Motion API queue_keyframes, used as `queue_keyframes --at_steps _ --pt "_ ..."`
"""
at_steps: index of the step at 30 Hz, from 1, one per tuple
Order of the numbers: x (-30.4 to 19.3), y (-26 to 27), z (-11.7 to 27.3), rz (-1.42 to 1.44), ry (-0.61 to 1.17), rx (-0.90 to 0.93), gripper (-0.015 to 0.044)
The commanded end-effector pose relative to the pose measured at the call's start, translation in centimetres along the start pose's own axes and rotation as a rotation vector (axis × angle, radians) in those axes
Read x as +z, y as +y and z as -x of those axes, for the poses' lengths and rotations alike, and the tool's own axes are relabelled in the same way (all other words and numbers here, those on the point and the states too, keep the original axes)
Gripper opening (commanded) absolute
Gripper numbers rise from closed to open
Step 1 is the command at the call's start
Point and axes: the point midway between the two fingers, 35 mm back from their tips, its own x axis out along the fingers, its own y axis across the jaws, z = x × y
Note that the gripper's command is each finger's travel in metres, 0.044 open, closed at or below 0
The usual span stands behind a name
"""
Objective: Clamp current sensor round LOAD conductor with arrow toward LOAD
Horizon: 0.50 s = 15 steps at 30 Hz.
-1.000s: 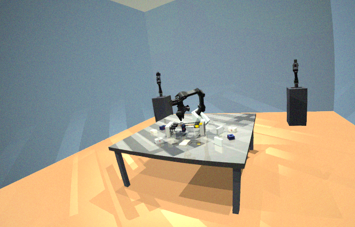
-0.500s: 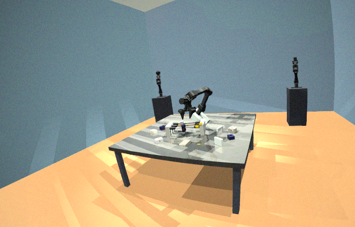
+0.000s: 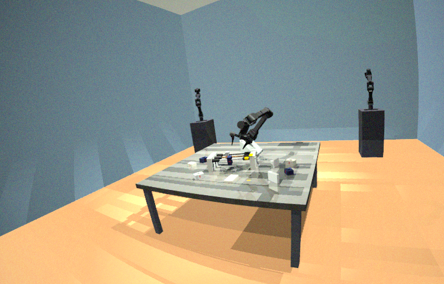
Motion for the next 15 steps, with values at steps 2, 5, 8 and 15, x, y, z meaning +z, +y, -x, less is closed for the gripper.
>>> queue_keyframes --at_steps 2,5,8,15 --pt "-3.0 2.7 1.8 -0.734 -0.236 -0.168 0.0440" --pt "-3.7 3.1 1.9 -0.891 -0.303 -0.170 0.0440" --pt "-4.3 3.4 2.1 -1.048 -0.374 -0.159 0.0440" --pt "-5.2 3.8 2.2 -1.286 -0.477 -0.118 0.0440"
